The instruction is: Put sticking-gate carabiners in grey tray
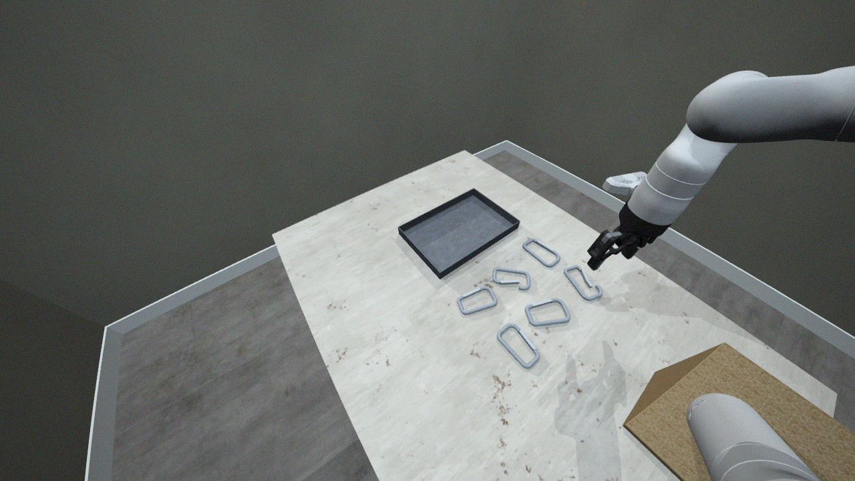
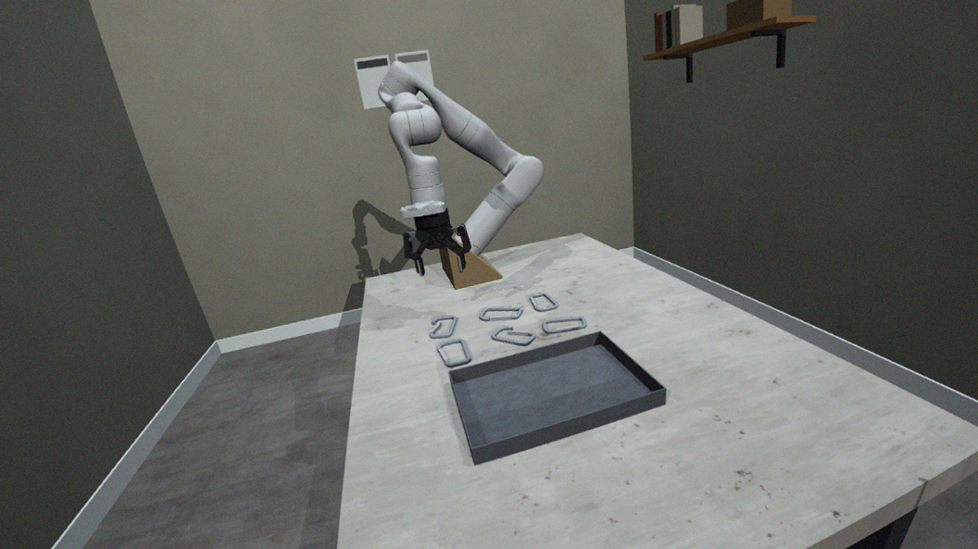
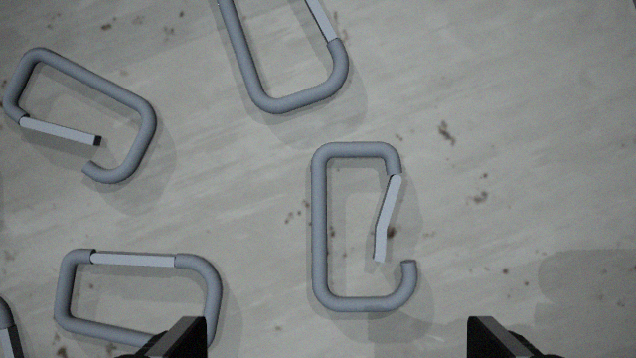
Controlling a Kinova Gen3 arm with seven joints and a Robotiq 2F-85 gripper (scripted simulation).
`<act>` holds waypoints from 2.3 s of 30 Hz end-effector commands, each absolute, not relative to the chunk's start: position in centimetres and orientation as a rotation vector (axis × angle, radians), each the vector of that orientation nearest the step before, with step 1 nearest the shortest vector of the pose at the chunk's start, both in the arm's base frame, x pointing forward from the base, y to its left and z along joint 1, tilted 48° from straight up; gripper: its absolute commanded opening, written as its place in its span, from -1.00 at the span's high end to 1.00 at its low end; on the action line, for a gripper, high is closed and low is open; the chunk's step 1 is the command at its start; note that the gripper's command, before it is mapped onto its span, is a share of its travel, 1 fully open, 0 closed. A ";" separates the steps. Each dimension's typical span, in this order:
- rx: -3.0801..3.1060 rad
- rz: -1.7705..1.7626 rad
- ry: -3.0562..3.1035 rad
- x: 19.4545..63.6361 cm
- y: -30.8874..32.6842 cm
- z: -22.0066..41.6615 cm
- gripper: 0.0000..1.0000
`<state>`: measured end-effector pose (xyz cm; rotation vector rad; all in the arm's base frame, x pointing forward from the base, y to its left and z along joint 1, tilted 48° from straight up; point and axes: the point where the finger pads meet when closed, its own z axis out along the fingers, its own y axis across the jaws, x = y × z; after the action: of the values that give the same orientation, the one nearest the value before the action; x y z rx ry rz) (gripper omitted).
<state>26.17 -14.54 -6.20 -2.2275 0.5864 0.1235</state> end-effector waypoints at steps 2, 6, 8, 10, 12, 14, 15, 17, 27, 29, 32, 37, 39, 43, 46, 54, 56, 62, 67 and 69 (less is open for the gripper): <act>-2.221 0.122 0.588 24.6 -13.9 -8.1 -1.00; -2.221 0.122 0.588 24.6 -13.9 -8.1 -1.00; -2.221 0.122 0.588 24.6 -13.9 -8.1 -1.00; -2.221 0.122 0.588 24.6 -13.9 -8.1 -1.00; -2.221 0.122 0.588 24.6 -13.9 -8.1 -1.00; -2.221 0.122 0.588 24.6 -13.9 -8.1 -1.00; -2.220 0.122 0.586 24.9 -11.7 -10.1 -1.00; -2.220 0.122 0.586 24.9 -11.7 -10.1 -1.00; -2.220 0.122 0.586 24.9 -11.7 -10.1 -1.00; -2.220 0.122 0.586 24.9 -11.7 -10.1 -1.00; -2.221 0.121 0.587 25.4 -8.0 -13.4 -1.00; -2.221 0.121 0.587 25.4 -8.0 -13.4 -1.00; -2.221 0.121 0.587 25.4 -8.0 -13.4 -1.00; -2.221 0.121 0.587 25.4 -8.0 -13.4 -1.00; -2.221 0.121 0.587 25.4 -8.0 -13.4 -1.00; -2.220 0.121 0.588 25.6 -6.3 -15.0 -1.00; -2.220 0.121 0.588 25.6 -6.3 -15.0 -1.00; -2.220 0.121 0.588 25.6 -6.3 -15.0 -1.00; -2.221 0.123 0.587 25.7 -5.9 -15.2 -1.00; -2.221 0.123 0.587 25.7 -5.9 -15.2 -1.00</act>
<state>25.67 -6.07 -15.23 -2.2212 0.5895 0.1217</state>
